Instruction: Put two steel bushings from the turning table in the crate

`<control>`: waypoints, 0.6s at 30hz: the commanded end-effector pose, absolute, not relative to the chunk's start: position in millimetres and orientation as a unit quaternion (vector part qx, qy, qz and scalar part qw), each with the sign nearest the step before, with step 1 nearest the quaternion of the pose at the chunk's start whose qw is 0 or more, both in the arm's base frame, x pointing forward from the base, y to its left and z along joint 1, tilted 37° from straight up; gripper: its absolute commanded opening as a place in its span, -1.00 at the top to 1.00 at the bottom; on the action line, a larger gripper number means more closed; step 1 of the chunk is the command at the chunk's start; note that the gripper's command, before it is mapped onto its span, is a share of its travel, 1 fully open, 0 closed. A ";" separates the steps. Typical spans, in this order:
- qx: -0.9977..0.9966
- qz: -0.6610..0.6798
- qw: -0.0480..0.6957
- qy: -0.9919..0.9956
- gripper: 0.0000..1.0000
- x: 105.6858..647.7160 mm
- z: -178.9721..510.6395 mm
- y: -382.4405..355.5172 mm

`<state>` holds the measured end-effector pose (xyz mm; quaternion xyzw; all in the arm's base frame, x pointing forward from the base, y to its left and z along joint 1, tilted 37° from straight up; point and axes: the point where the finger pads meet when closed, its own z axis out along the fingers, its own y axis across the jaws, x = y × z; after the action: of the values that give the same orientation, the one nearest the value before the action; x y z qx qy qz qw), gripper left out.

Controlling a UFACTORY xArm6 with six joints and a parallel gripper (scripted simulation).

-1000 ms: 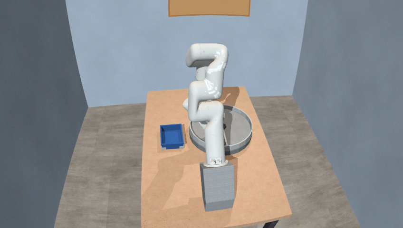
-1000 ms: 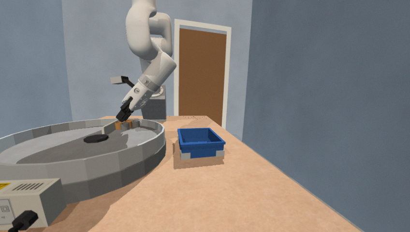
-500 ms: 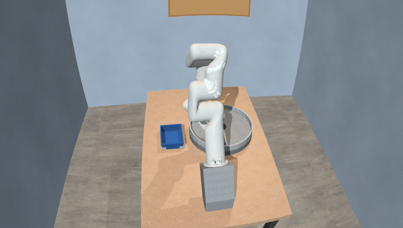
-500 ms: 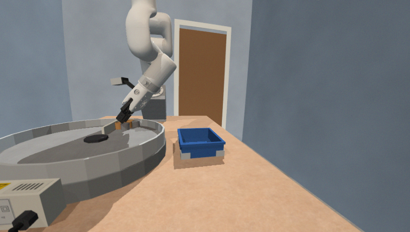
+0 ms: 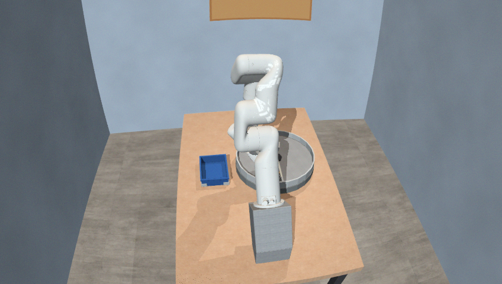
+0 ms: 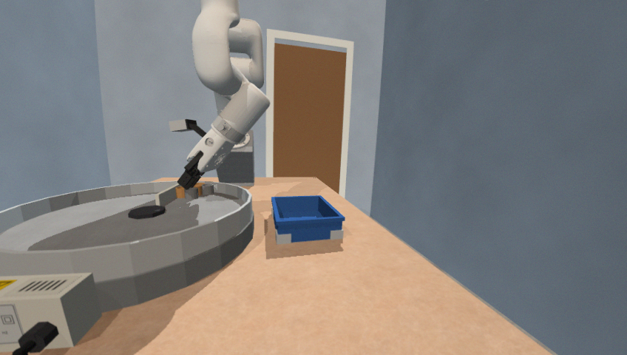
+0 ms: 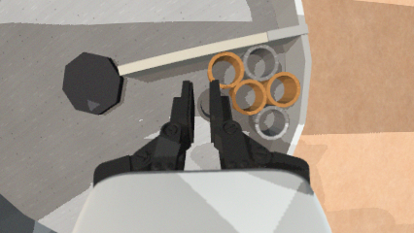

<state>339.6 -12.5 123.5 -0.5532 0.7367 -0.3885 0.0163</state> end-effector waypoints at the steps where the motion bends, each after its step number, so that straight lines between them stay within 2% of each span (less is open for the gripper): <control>1: -0.553 -0.389 0.017 0.737 0.73 343.3 119.8 -11.8; 18: -0.553 -0.389 0.017 0.737 0.73 347.2 114.5 -11.1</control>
<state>346.6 -11.3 114.1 -0.5533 0.7367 -0.3884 0.0162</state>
